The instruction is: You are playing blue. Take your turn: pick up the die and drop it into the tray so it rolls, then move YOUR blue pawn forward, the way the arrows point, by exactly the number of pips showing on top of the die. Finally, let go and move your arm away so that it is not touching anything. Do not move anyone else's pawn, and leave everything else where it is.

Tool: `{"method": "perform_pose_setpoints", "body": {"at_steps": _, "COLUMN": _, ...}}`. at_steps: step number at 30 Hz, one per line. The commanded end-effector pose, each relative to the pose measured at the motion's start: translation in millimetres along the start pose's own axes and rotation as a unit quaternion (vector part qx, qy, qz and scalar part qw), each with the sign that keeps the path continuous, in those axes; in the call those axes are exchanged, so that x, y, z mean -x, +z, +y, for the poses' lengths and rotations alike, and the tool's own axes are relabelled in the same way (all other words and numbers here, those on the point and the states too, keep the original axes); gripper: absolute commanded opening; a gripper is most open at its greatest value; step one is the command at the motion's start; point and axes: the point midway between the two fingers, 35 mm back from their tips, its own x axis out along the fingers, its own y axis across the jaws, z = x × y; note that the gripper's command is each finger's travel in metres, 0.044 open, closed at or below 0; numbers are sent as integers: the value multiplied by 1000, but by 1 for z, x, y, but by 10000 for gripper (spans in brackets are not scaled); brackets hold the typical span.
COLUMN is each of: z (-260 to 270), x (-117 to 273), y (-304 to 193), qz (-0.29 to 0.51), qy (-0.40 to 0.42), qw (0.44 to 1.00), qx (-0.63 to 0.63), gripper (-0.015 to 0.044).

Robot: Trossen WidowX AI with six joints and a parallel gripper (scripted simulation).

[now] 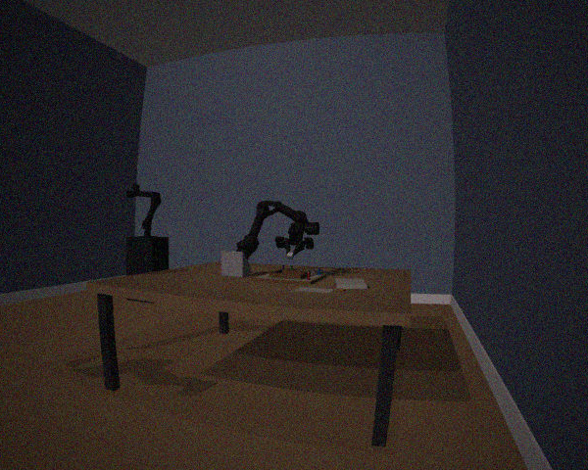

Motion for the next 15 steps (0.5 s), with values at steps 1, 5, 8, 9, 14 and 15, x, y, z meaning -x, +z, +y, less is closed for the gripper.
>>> {"method": "perform_pose_setpoints", "body": {"at_steps": 1, "z": 0, "x": 2, "y": 2, "qz": 0, "qy": 0, "qw": 1000, "qx": 0, "gripper": 236}}
{"method": "perform_pose_setpoints", "body": {"at_steps": 5, "z": 0, "x": 26, "y": 30, "qz": -3, "qy": 1, "qw": 1000, "qx": -2, "gripper": 341}}
{"method": "perform_pose_setpoints", "body": {"at_steps": 8, "z": 0, "x": 26, "y": 30, "qz": -3, "qy": 1, "qw": 1000, "qx": -2, "gripper": 420}}
{"method": "perform_pose_setpoints", "body": {"at_steps": 9, "z": 0, "x": 26, "y": 30, "qz": -3, "qy": 1, "qw": 1000, "qx": -2, "gripper": 440}}
{"method": "perform_pose_setpoints", "body": {"at_steps": 14, "z": -6, "x": -4, "y": 19, "qz": 179, "qy": -46, "qw": 982, "qx": 23, "gripper": 440}}
{"method": "perform_pose_setpoints", "body": {"at_steps": 15, "z": -7, "x": -9, "y": 17, "qz": 233, "qy": -46, "qw": 971, "qx": 23, "gripper": 440}}
